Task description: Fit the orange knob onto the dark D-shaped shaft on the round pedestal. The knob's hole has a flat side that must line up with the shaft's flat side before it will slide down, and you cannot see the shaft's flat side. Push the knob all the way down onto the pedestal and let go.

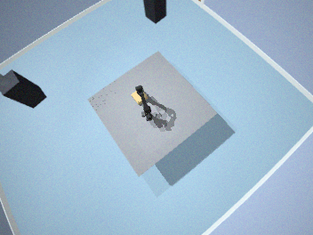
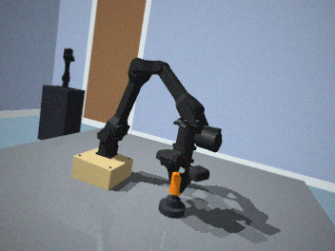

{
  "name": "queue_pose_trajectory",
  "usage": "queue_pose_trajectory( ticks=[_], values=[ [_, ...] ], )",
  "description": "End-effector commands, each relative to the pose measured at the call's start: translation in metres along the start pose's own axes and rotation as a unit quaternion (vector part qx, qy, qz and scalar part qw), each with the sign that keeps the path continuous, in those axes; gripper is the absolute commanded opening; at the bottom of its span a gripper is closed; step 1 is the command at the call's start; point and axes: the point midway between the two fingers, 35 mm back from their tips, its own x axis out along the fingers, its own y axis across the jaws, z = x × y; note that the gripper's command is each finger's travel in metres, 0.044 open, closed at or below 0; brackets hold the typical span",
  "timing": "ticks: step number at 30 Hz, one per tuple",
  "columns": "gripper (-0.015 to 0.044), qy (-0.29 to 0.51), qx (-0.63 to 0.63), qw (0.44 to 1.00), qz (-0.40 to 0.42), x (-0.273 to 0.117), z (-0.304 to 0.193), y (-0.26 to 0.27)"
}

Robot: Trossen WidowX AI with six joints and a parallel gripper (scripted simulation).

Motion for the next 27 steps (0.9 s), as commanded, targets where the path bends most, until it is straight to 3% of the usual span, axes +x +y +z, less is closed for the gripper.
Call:
queue_pose_trajectory(
  ticks=[1,19,27],
  values=[
    [0.0000,0.000,0.004,1.000,0.001,0.0012,0.0003,0.0004],
    [0.0000,0.000,0.004,1.000,0.001,-0.0017,0.0004,-0.0034],
    [0.0000,0.000,0.109,0.994,0.001,-0.0034,0.0000,-0.0020]
  ],
)
